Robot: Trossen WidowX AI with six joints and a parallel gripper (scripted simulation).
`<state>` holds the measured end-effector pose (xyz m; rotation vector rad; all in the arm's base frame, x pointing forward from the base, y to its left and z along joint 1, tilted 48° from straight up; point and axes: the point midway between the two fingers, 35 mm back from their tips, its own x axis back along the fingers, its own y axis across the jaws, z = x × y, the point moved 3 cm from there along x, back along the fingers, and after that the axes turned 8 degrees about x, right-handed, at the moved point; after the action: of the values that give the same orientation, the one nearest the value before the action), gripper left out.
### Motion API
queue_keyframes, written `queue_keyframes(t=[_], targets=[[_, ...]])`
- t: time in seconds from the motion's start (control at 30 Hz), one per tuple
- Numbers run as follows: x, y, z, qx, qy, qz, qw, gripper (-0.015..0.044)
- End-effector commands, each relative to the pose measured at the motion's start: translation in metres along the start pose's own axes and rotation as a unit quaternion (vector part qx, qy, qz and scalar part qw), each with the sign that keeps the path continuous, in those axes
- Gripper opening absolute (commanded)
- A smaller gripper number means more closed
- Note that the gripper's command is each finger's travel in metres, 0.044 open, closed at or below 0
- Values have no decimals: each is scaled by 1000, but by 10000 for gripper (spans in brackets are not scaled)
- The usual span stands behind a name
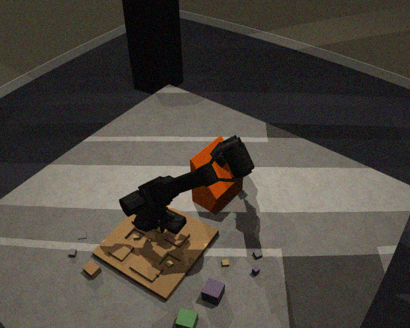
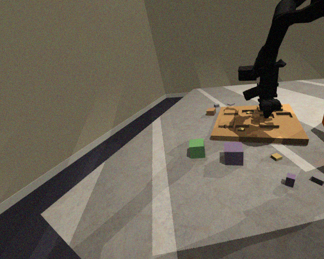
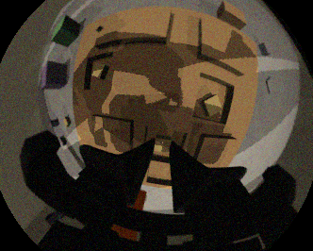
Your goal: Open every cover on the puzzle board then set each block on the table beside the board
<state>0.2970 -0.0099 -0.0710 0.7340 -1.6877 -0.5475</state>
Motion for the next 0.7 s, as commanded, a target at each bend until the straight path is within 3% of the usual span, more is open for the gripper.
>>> queue_keyframes(t=[0.0, 0.67], targets=[[0, 0, 0, 0, 0, 0, 1000, 80], [21, -2, -1, -2, 1, 0, 1000, 80]])
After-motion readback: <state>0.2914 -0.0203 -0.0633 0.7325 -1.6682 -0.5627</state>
